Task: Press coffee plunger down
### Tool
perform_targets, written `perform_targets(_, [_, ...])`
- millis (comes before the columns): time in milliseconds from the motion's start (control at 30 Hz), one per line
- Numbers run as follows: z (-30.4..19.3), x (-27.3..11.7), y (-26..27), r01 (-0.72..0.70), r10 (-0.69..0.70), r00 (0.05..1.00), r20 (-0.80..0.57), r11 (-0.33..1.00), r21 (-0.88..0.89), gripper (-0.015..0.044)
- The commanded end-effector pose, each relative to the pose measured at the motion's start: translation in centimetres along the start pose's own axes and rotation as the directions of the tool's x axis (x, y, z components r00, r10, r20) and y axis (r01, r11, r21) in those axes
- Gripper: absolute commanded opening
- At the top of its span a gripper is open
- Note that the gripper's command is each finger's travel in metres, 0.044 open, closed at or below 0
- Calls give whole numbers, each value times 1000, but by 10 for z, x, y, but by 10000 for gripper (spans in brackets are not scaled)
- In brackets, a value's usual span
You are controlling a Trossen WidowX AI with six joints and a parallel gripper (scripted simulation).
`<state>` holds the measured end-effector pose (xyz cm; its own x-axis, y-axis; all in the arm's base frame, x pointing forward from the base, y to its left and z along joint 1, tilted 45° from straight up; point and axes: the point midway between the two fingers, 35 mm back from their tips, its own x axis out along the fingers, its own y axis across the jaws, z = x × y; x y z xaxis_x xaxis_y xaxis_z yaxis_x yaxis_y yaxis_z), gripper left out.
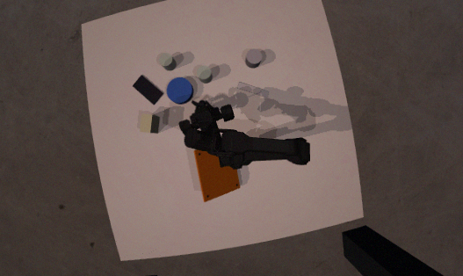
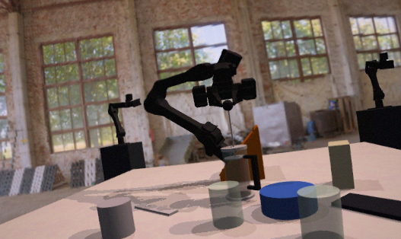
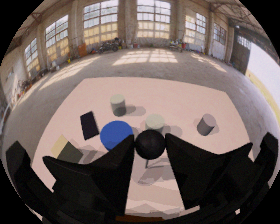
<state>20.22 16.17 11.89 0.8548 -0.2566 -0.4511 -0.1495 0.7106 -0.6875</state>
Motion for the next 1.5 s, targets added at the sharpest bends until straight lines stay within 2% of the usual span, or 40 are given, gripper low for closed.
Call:
perform_targets(0, [0, 0, 0, 1, -1, 1000, 1, 1000, -2, 117])
perform_targets(1467, [-50, 36, 3, -3, 3, 1000, -2, 1000, -2, 117])
